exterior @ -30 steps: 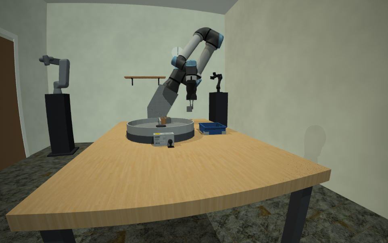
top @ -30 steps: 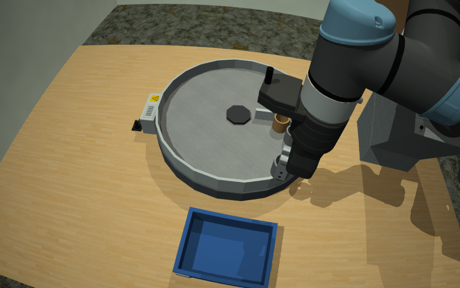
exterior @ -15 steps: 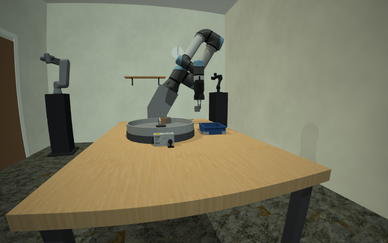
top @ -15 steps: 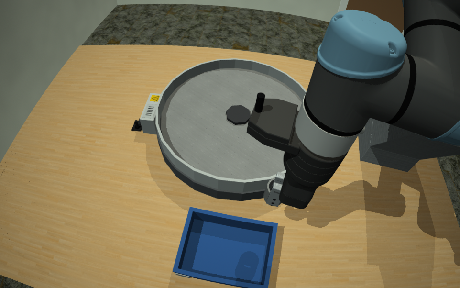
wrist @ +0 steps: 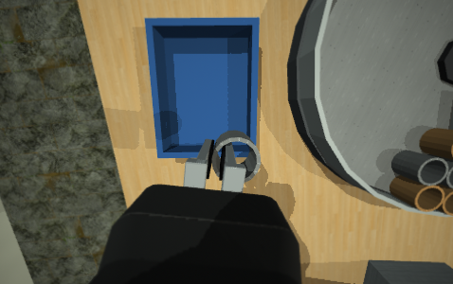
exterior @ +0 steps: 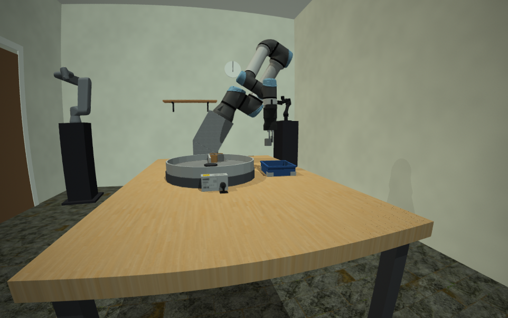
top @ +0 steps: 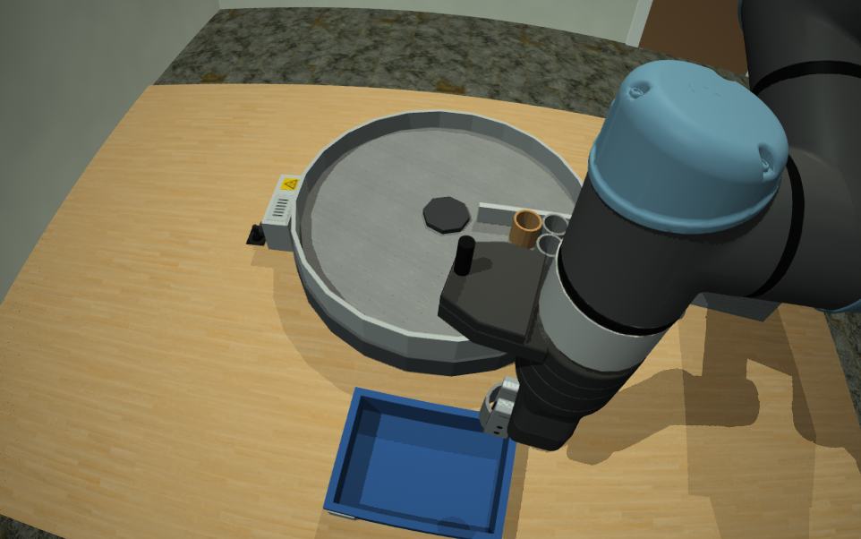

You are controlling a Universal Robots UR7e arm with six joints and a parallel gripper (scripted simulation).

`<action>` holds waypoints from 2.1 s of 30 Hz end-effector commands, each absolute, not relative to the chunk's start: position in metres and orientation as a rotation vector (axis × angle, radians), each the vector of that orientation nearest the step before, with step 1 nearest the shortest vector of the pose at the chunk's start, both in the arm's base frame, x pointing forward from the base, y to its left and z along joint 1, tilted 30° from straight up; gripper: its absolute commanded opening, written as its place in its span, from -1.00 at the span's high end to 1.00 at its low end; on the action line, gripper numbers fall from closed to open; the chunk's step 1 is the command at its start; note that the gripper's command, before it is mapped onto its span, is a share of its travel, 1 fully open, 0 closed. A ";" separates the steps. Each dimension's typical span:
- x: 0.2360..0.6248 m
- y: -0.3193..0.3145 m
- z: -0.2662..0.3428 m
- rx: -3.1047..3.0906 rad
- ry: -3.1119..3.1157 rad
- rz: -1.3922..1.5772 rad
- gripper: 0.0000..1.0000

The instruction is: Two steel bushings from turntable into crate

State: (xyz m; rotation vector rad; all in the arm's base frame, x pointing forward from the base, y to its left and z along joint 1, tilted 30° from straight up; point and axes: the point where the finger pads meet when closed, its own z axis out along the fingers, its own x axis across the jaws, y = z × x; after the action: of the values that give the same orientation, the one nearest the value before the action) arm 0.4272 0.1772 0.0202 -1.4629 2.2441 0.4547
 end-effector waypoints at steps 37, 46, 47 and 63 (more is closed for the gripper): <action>0.440 0.204 -0.023 -1.442 2.277 0.465 1.00; 0.444 0.217 -0.046 -1.437 2.290 0.473 1.00; 0.444 0.217 -0.046 -1.437 2.290 0.473 1.00; 0.450 0.217 -0.045 -1.435 2.284 0.459 1.00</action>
State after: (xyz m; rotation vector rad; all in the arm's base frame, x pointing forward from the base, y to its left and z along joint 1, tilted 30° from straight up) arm 0.4443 0.2167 -0.0461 -1.4357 2.2898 0.4720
